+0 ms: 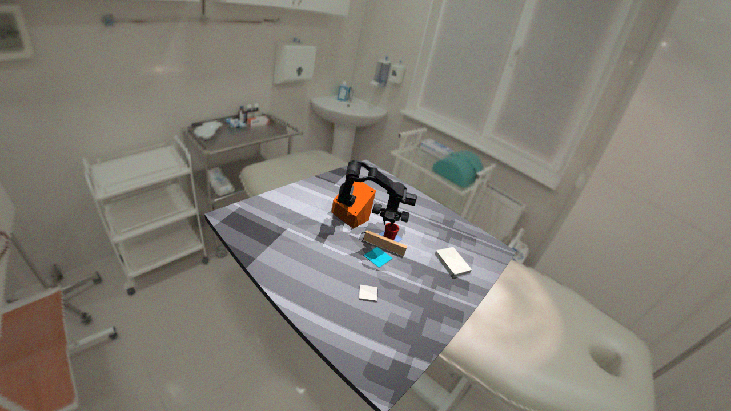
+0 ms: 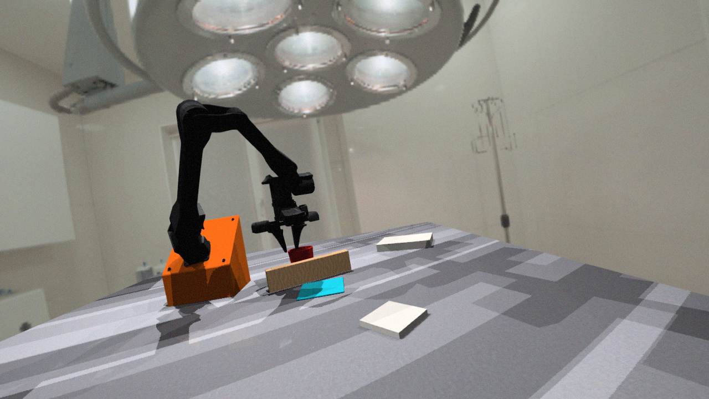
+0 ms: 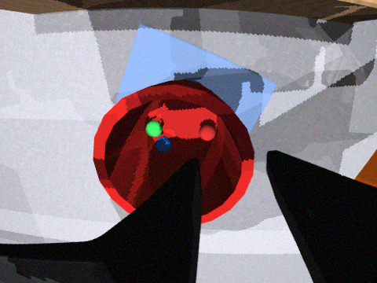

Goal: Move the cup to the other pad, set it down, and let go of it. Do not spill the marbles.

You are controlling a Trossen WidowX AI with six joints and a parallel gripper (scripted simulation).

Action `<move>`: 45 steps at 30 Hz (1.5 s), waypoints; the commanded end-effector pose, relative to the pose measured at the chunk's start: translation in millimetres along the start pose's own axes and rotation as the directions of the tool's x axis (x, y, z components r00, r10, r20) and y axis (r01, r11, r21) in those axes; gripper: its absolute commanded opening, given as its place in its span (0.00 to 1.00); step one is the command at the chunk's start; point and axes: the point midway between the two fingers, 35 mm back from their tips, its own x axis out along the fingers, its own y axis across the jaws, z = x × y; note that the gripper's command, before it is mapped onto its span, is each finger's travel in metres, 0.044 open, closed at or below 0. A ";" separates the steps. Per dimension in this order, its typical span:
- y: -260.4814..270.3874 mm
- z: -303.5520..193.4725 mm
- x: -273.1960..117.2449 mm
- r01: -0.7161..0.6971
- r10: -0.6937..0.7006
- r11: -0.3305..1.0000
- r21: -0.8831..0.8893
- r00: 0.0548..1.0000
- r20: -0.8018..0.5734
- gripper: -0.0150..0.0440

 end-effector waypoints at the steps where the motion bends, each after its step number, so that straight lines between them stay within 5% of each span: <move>1: -2.8 0.1 9.9 0.010 -0.010 1.000 -0.006 1.000 0.004 0.50; 27: -5.6 1.0 38.0 0.012 -0.012 1.000 -0.006 1.000 0.007 0.50; 31: -3.8 0.9 36.3 0.008 -0.008 1.000 -0.001 1.000 0.004 0.33; 45: -2.7 0.7 30.4 0.007 -0.007 1.000 -0.002 1.000 0.003 0.25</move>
